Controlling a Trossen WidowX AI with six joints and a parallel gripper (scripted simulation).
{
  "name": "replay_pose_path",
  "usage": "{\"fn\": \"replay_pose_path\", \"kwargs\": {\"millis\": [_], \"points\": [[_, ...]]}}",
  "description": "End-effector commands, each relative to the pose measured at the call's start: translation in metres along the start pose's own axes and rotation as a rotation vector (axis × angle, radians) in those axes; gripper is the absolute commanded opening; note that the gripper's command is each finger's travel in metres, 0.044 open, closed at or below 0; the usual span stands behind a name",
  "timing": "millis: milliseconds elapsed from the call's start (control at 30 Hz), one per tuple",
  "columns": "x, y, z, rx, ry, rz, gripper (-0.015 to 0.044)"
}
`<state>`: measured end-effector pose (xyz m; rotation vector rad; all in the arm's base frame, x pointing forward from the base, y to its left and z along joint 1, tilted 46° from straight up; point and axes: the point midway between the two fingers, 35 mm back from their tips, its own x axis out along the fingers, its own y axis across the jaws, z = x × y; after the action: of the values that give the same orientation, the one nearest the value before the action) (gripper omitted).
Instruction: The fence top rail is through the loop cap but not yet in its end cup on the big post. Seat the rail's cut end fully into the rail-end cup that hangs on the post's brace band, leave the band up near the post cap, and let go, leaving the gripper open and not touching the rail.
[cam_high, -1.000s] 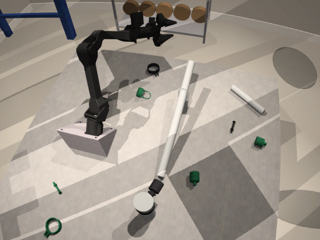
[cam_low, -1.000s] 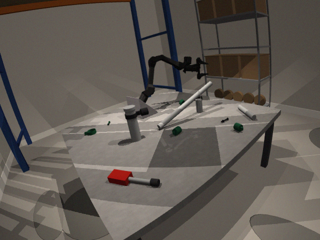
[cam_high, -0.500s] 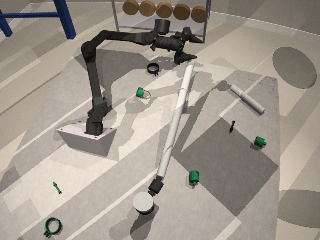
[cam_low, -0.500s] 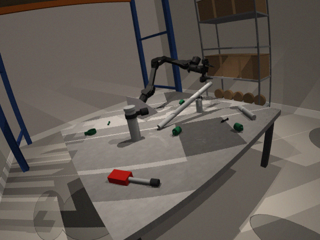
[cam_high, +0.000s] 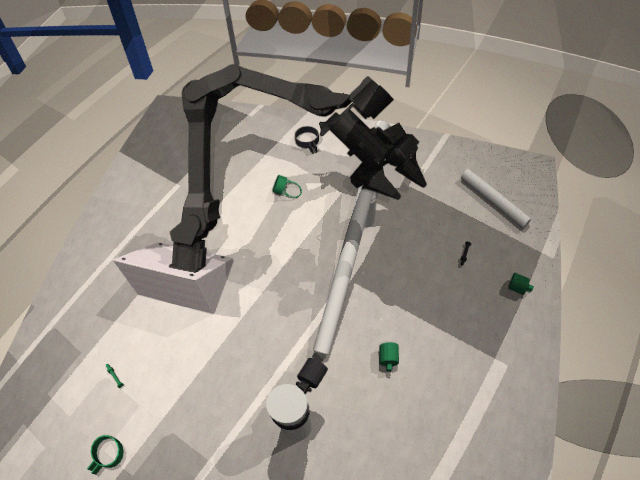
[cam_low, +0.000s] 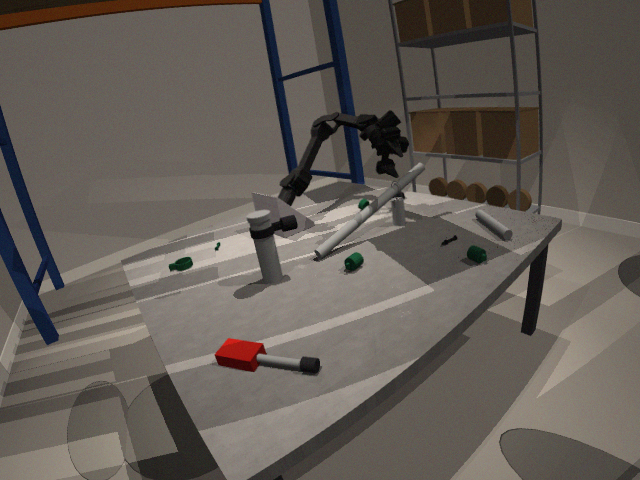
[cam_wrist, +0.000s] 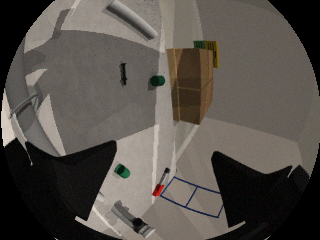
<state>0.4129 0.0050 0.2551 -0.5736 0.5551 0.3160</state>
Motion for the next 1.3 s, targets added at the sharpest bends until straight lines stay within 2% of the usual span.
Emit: {"fn": "replay_pose_path", "kwargs": {"millis": [0,167,300,433,500,933,1033,1267], "points": [[0.013,-0.005,-0.072,0.204,0.133,0.136,0.044],[0.007,-0.004,-0.15,0.539,0.235,0.307,0.044],[-0.01,-0.002,-0.201,0.879,0.25,0.425,0.044],[-0.03,-0.002,-0.231,1.185,0.208,0.499,0.044],[-0.033,-0.003,-0.236,1.234,0.196,0.508,0.044],[-0.031,-0.004,-0.24,1.193,0.188,0.505,0.044],[-0.024,-0.008,-0.257,1.032,0.155,0.495,0.044],[-0.002,-0.017,-0.32,0.442,0.058,0.471,0.044]]}}
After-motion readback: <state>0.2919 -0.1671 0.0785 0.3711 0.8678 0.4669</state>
